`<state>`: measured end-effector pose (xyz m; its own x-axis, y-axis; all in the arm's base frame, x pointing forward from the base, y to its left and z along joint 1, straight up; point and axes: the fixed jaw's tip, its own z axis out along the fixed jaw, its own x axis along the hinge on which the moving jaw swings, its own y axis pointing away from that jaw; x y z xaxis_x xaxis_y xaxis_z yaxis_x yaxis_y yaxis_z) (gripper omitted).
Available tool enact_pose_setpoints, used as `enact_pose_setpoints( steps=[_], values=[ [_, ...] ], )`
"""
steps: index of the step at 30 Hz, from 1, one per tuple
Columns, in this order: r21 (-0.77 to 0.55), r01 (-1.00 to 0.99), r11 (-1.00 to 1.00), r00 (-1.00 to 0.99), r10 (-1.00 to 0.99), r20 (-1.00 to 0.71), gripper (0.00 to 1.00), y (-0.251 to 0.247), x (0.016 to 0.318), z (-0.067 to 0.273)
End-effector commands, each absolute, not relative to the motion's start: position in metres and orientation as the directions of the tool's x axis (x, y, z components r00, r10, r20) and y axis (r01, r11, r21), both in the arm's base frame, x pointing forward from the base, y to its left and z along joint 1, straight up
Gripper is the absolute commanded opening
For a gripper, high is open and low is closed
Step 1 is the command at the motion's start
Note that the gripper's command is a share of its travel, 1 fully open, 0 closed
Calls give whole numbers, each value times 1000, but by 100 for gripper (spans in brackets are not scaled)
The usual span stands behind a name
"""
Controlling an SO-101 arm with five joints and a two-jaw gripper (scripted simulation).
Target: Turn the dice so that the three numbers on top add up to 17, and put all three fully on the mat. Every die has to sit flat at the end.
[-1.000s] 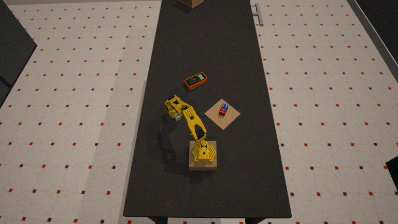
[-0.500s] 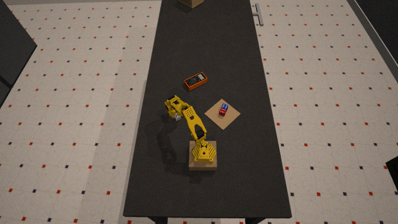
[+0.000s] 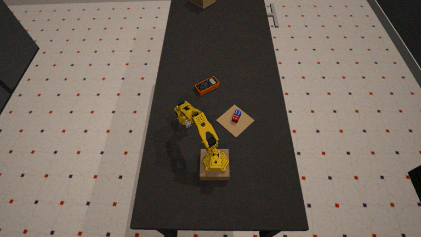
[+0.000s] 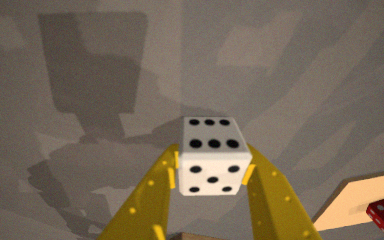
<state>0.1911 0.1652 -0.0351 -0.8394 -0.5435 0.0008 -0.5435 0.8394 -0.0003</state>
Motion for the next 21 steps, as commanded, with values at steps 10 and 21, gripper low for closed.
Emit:
enact_pose_setpoints(
  steps=[10,21],
  values=[
    [-3,-540,842,-841,-540,25,0,163,189,-15],
    [-3,-540,842,-841,-540,25,0,165,187,8]
  ],
)
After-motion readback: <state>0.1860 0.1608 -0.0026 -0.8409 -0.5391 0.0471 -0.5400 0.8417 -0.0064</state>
